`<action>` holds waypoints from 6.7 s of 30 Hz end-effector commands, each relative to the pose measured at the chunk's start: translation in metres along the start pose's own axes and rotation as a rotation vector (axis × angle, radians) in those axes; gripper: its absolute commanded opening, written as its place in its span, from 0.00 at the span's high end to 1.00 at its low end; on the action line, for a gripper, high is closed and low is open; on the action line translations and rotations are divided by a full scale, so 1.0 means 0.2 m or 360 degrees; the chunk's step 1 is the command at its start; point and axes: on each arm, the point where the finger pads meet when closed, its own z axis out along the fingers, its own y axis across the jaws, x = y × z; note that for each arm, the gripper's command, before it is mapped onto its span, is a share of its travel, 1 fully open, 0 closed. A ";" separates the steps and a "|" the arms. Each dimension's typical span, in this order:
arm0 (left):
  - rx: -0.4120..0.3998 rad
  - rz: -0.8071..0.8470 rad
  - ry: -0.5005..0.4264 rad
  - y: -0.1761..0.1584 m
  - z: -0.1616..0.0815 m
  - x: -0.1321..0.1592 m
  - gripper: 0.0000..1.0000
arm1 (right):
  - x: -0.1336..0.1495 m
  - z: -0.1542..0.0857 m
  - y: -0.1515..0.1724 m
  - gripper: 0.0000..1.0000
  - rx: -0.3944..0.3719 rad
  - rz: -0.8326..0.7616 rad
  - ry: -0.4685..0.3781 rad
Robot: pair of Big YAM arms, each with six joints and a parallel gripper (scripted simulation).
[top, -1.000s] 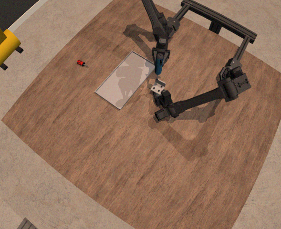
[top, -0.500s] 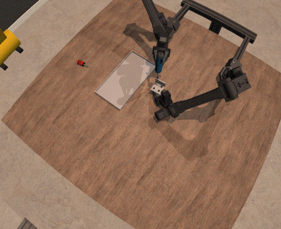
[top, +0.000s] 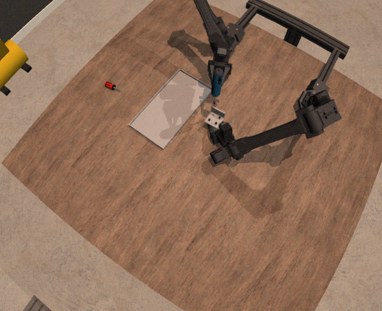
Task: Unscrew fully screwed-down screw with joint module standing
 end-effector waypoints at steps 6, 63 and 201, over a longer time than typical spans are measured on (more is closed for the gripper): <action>-0.0018 0.0028 -0.0002 0.04 -0.02 -0.02 0.41 | -0.17 -0.01 -0.01 0.58 0.0008 0.0030 -0.0126; -0.0018 0.0028 -0.0002 0.04 -0.02 -0.02 0.41 | -0.13 -0.21 -0.01 0.58 -0.0006 0.0034 -0.0098; -0.0018 0.0028 -0.0002 0.04 -0.02 -0.02 0.41 | -0.34 -0.13 -0.03 0.58 0.0024 0.0053 -0.0125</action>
